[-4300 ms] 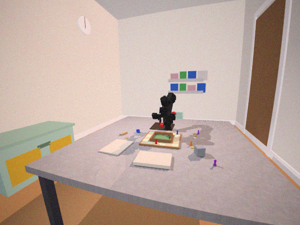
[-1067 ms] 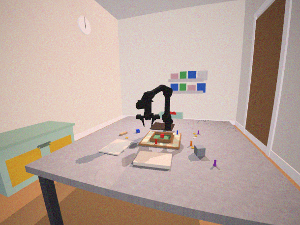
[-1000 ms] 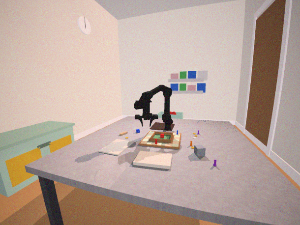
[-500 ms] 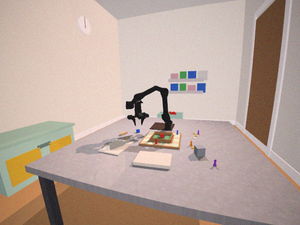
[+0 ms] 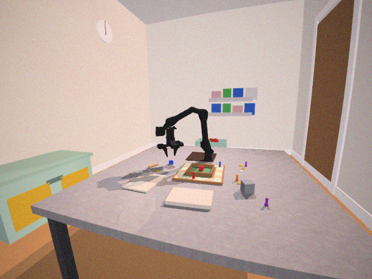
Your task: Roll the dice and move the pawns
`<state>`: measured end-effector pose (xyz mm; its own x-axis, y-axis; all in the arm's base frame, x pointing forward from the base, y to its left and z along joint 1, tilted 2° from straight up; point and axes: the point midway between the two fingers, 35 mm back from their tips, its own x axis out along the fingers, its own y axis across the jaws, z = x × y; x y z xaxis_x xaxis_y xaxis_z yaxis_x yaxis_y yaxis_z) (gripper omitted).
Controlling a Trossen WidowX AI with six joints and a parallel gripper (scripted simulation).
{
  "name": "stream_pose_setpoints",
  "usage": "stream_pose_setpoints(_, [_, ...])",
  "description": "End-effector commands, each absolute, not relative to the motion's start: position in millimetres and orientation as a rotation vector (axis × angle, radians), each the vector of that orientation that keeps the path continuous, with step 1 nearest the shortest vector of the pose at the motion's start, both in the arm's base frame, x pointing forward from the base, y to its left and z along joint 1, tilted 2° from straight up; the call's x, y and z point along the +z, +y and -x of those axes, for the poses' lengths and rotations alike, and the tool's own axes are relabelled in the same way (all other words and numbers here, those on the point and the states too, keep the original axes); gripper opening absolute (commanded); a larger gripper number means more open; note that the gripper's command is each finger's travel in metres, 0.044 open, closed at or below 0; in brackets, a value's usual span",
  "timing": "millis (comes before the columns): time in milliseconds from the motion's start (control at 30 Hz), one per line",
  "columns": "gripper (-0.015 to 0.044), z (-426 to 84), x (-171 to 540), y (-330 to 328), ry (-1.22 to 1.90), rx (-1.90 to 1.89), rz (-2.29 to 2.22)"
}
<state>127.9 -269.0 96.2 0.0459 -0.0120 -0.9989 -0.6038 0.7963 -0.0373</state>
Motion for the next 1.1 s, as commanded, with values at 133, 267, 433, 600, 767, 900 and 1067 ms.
stream_pose_setpoints(133, [0.0275,-128.5,78.5,-268.1,1.467,0.491,0.529])
stream_pose_setpoints(267, [0.0275,-129.0,73.2,-268.5,1.467,0.491,0.529])
stream_pose_setpoints(433, [0.0275,-129.5,65.1,-268.8,1.466,0.491,0.529])
stream_pose_setpoints(600, [0.0275,-130.0,57.0,-268.9,1.466,0.491,0.529])
stream_pose_setpoints(767, [0.0275,-130.3,49.1,-268.8,1.466,0.491,0.529])
stream_pose_setpoints(900, [0.0249,-130.4,46.8,-268.7,1.466,0.491,0.529])
stream_pose_setpoints(1067, [0.0118,-130.4,46.8,-268.7,1.466,0.491,0.529])
